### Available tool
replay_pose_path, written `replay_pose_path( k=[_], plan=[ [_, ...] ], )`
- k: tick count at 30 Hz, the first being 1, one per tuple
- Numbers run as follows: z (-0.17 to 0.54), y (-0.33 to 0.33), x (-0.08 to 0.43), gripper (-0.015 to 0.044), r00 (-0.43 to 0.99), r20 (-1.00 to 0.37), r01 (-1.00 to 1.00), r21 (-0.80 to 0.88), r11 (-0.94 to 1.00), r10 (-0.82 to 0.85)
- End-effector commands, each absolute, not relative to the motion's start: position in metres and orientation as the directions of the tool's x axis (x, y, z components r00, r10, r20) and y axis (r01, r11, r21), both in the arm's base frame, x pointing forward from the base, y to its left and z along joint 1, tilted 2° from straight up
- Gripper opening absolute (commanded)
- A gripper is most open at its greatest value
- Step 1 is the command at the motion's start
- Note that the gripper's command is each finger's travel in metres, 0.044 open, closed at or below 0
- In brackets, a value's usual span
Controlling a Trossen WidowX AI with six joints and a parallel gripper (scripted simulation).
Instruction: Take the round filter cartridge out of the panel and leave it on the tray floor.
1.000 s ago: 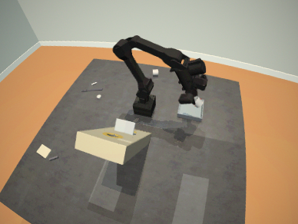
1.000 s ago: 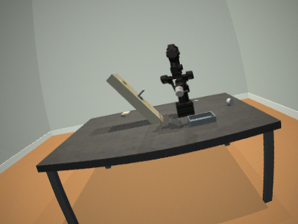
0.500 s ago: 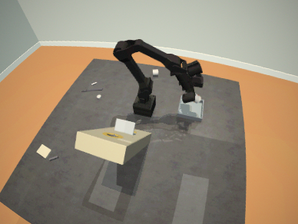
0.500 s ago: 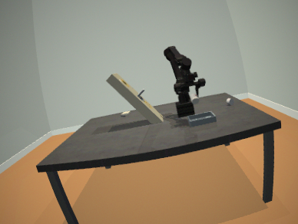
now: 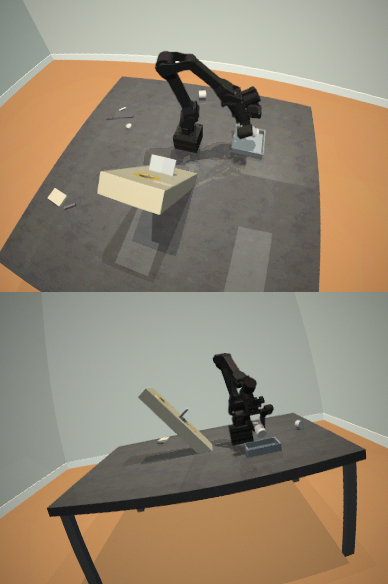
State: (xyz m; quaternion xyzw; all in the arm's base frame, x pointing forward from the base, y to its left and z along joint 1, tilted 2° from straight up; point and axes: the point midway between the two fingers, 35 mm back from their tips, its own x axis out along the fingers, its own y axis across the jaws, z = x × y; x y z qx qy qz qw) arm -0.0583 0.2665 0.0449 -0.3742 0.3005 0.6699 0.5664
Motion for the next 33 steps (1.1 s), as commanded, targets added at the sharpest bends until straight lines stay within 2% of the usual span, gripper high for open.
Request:
replay_pose_path(
  k=[1, 10, 27, 30, 33],
  plan=[
    [0.029, 0.267, -0.058, 0.0, -0.076, -0.844, -0.983, -0.025, -0.18, 0.531],
    [0.001, 0.263, -0.056, 0.0, -0.076, -0.844, -0.983, -0.025, -0.18, 0.53],
    [0.005, 0.263, -0.056, 0.044, -0.073, -0.847, -0.984, -0.025, -0.176, 0.527],
    [0.013, 0.264, -0.056, 0.044, -0.073, -0.847, -0.984, -0.025, -0.177, 0.526],
    [0.053, 0.264, -0.058, 0.044, -0.073, -0.848, -0.984, -0.025, -0.177, 0.524]
  ],
)
